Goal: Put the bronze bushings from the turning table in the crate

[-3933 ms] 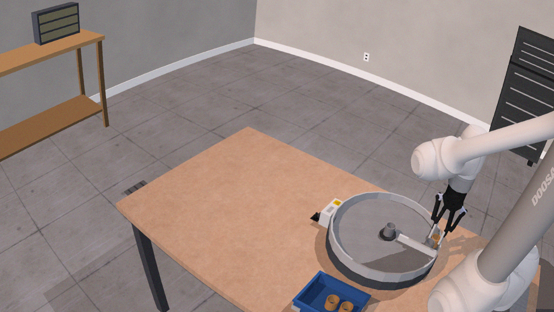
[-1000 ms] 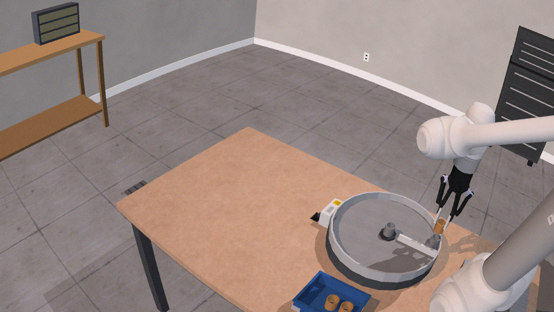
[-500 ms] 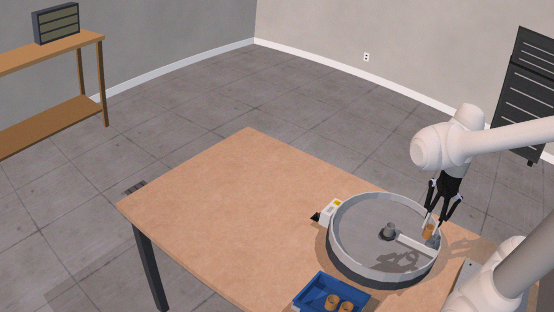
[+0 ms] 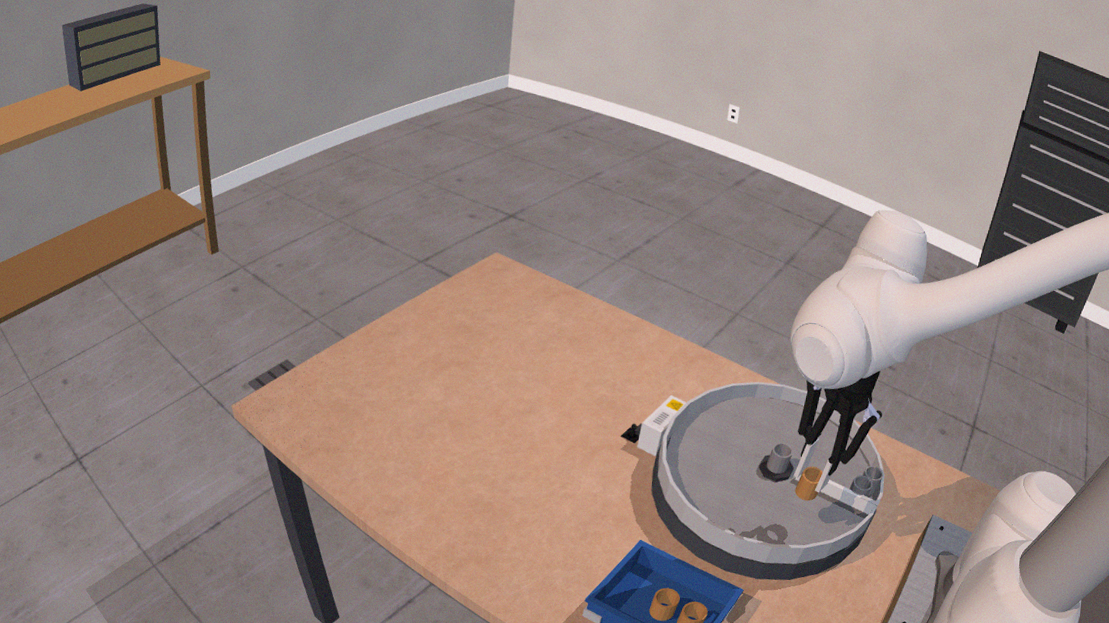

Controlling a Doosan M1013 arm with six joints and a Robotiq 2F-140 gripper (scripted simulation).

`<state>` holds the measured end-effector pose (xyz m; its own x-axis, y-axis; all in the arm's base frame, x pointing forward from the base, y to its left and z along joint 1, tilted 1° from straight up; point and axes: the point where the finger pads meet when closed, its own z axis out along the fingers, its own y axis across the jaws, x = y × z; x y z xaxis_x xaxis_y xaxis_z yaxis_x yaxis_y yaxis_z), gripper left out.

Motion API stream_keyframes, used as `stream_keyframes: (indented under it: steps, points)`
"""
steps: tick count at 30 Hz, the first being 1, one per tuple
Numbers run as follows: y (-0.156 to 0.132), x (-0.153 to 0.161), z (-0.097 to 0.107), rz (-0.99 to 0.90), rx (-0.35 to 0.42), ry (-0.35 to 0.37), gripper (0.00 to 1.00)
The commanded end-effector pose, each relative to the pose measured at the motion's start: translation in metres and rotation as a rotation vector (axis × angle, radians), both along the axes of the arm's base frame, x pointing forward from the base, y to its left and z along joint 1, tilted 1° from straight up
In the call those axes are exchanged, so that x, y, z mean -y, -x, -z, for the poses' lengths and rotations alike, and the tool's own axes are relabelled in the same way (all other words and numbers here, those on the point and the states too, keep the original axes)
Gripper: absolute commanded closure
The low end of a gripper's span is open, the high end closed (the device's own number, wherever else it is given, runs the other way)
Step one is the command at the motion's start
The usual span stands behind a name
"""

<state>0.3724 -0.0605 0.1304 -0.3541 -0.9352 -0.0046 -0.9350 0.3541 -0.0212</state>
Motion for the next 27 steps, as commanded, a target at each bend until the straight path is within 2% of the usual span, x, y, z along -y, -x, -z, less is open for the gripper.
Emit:
stream_keyframes:
  steps: [1,12,14,22,27]
  points:
    - [-0.028,-0.031,0.0,0.002,-0.003,0.005,1.0]
    - [-0.093,-0.109,0.0,0.002,-0.003,0.005,1.0]
    - [-0.093,-0.109,0.0,0.002,-0.003,0.005,1.0]
    - [-0.149,-0.176,0.0,0.002,-0.003,0.005,1.0]
    - [-0.173,-0.205,0.0,0.002,-0.003,0.005,1.0]
